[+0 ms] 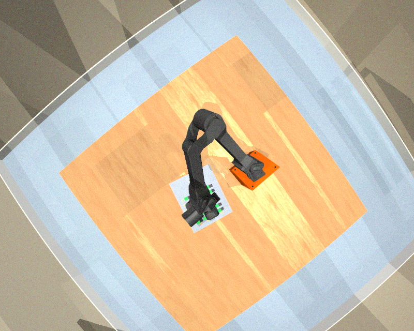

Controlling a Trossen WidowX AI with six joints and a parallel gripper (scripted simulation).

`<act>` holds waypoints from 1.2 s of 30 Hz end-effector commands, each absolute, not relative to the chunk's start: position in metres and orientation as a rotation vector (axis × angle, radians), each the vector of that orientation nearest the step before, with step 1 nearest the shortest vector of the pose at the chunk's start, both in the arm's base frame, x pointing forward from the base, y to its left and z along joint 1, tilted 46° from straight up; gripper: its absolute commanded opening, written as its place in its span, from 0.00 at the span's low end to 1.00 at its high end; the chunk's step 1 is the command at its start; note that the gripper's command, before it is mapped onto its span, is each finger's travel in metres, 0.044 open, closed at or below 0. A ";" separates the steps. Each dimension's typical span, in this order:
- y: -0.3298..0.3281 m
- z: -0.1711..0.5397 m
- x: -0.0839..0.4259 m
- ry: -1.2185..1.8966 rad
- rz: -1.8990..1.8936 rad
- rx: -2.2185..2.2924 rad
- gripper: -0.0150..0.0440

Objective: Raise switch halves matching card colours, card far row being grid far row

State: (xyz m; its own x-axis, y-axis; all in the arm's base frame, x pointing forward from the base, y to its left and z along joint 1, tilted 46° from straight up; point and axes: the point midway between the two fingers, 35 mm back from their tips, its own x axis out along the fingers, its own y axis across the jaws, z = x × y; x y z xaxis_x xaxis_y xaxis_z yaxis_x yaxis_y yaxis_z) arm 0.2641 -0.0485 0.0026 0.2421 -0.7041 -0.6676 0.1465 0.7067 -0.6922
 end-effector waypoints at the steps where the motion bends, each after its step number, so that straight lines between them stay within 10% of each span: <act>1: -0.049 0.001 0.263 1.201 -0.620 -0.564 0.25; 36: -0.013 -0.009 0.220 1.203 -0.618 -0.563 0.25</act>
State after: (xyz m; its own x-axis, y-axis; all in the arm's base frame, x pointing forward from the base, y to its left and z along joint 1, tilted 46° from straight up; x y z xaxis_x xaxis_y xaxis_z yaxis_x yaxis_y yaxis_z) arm 0.2207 -0.0104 -0.0073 0.2363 -0.6997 -0.6743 0.1455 0.7116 -0.6874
